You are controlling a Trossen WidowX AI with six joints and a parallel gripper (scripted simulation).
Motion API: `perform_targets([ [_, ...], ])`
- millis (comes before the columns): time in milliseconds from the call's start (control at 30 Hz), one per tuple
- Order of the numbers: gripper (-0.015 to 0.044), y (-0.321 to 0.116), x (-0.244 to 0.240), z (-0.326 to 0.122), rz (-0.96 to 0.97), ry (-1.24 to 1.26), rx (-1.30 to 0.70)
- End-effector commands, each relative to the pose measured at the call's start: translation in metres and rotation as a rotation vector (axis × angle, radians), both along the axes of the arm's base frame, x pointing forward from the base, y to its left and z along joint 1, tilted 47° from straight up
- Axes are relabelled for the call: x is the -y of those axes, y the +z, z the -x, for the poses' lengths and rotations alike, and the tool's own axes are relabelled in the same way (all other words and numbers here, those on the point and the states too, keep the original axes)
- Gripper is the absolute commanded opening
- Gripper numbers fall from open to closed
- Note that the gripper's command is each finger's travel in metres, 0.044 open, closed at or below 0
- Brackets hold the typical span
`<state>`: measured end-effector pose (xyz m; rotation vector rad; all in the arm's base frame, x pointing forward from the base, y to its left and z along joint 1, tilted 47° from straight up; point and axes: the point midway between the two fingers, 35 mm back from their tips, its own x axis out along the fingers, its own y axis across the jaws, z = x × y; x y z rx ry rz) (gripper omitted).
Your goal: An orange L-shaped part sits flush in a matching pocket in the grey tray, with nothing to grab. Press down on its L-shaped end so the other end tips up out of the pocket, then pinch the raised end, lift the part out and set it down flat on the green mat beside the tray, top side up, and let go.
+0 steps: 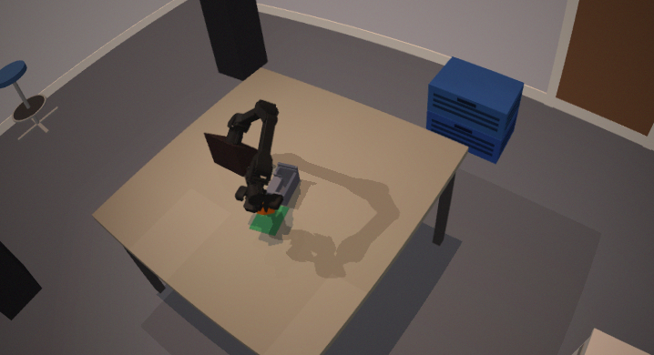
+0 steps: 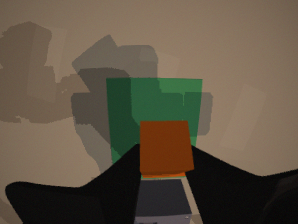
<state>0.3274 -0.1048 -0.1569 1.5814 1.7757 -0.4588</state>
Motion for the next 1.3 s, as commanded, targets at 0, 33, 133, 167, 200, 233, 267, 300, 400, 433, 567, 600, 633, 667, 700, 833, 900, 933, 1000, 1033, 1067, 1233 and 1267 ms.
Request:
perform_targets([
  [0,0.0000,-0.005,-0.007,0.001,-0.008,-0.001,-0.007],
  [33,0.0000,-0.005,-0.007,0.001,-0.008,-0.001,-0.007],
  [133,0.0000,-0.005,-0.007,0.001,-0.008,-0.001,-0.007],
  [167,0.0000,-0.005,-0.007,0.001,-0.008,-0.001,-0.007],
  [200,0.0000,-0.005,-0.007,0.001,-0.008,-0.001,-0.007],
  [233,0.0000,-0.005,-0.007,0.001,-0.008,-0.001,-0.007],
  [267,0.0000,-0.005,-0.007,0.001,-0.008,-0.001,-0.007],
  [300,0.0000,-0.005,-0.007,0.001,-0.008,-0.001,-0.007],
  [400,0.0000,-0.005,-0.007,0.001,-0.008,-0.001,-0.007],
  [433,0.0000,-0.005,-0.007,0.001,-0.008,-0.001,-0.007],
  [567,0.0000,-0.005,-0.007,0.001,-0.008,-0.001,-0.007],
  [600,0.0000,-0.005,-0.006,0.002,-0.004,0.003,-0.006],
  [633,0.0026,-0.005,-0.006,0.002,-0.004,0.003,-0.006],
  [667,0.0052,-0.005,-0.006,0.002,-0.004,0.003,-0.006],
  [700,0.0079,-0.005,-0.006,0.002,-0.004,0.003,-0.006],
  [833,0.0184,-0.005,-0.006,0.002,-0.004,0.003,-0.006],
  [900,0.0236,-0.005,-0.006,0.002,-0.004,0.003,-0.006],
  [933,0.0263,-0.003,-0.004,0.001,-0.004,0.003,-0.006],
  [1000,0.0315,0.005,0.006,0.000,-0.003,0.002,-0.006],
  [1033,0.0341,0.012,0.013,-0.001,-0.003,0.001,-0.006],
  [1067,0.0368,0.021,0.023,-0.002,-0.003,0.001,-0.007],
  [1233,0.0400,0.055,0.056,0.001,-0.005,-0.001,-0.008],
  [1267,0.0400,0.055,0.056,0.001,-0.005,-0.001,-0.008],
])
